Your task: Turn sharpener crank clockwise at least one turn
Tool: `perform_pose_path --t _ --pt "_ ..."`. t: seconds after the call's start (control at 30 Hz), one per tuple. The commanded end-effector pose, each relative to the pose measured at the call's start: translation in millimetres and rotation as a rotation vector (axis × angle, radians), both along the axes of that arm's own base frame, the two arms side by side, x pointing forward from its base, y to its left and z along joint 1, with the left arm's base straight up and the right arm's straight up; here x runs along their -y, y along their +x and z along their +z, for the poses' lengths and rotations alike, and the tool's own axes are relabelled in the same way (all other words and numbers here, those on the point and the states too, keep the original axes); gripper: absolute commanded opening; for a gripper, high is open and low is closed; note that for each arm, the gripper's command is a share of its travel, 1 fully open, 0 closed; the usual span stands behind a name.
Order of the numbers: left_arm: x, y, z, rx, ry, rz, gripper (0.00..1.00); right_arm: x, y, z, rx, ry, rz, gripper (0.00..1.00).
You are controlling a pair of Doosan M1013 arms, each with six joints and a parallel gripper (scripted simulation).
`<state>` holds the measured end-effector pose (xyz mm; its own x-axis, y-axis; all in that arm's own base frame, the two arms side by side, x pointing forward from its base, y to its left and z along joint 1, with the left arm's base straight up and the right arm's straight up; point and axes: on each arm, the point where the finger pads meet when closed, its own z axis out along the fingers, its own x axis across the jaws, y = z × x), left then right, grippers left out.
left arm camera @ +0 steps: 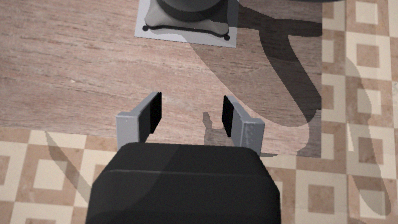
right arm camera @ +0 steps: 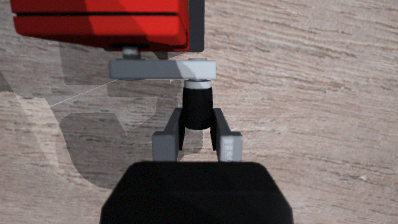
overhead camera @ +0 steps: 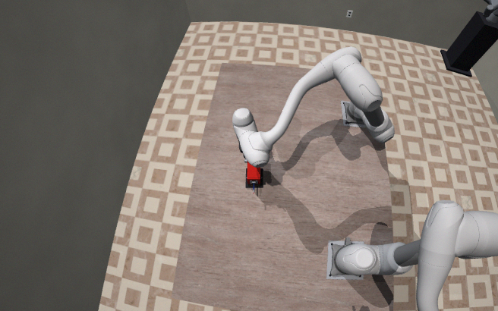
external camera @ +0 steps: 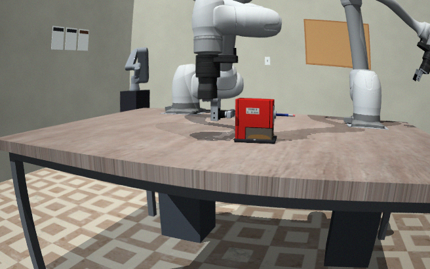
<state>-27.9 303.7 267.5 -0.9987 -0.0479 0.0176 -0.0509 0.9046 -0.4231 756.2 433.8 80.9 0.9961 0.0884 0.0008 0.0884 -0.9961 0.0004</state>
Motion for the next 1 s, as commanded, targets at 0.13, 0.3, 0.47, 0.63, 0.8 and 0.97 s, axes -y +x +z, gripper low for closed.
perform_pose_path --t 0.13,0.3,0.47,0.63,0.8,0.97 --pt "2 -3 1.4 -0.005 0.001 -0.006 1.0 0 -2 -11.7 -0.002 0.001 0.001 0.0" --pt "2 -3 1.4 -0.005 0.001 -0.006 1.0 0 -3 -18.0 -0.002 0.001 0.001 0.0" --pt "2 -3 1.4 -0.005 0.001 -0.006 1.0 0 -6 -23.5 -0.001 0.001 0.0 0.0" --pt "2 -3 1.4 -0.005 0.001 -0.006 1.0 0 -8 -26.6 -0.001 0.001 0.0 0.0" --pt "2 -3 1.4 -0.005 0.001 -0.006 1.0 0 -12 -31.3 0.0 0.001 0.0 0.0" --pt "2 -3 1.4 -0.005 0.001 -0.006 1.0 0 -17 -34.7 0.001 0.002 0.0 0.0"
